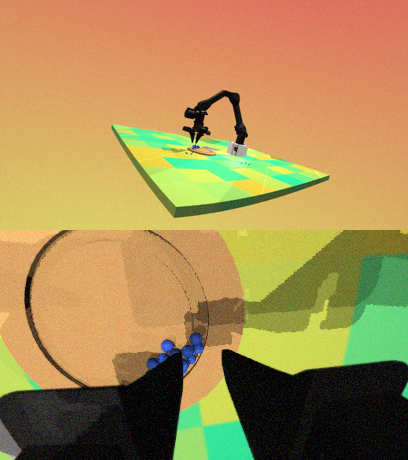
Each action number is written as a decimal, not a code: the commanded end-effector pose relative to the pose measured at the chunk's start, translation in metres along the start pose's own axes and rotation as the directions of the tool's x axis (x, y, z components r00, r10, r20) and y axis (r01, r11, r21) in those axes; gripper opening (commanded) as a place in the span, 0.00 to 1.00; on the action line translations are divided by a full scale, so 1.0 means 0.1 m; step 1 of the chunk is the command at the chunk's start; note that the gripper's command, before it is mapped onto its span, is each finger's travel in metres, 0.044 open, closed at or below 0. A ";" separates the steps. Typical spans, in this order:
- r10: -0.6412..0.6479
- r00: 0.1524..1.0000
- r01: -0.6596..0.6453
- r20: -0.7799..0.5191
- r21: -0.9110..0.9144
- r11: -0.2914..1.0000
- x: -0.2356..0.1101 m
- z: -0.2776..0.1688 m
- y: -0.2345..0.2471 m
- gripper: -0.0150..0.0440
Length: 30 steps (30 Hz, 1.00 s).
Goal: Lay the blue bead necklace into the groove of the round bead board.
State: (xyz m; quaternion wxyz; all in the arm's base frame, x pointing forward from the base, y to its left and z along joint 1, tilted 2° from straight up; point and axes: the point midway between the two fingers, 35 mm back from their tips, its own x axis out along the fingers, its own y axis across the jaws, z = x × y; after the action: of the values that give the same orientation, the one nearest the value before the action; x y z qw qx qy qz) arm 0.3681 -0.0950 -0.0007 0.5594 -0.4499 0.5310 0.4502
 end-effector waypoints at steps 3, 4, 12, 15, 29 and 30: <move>0.002 1.000 -0.002 0.000 -0.002 1.000 0.04 0.00 0.00 0.46; 0.002 1.000 -0.002 0.000 -0.002 1.000 0.05 0.00 0.00 0.46; 0.004 1.000 -0.004 0.000 -0.004 1.000 0.15 0.00 0.00 0.46; 0.005 1.000 -0.005 0.000 -0.006 1.000 0.19 0.00 0.01 0.46; 0.009 1.000 -0.009 0.000 -0.010 1.000 0.35 0.00 0.02 0.46; 0.009 1.000 -0.009 0.001 -0.005 1.000 0.33 0.00 0.02 0.41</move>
State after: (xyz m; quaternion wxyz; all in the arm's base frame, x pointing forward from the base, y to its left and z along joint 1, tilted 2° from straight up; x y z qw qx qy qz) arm 0.3670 -0.0935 -0.0337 0.5564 -0.4484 0.5319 0.4543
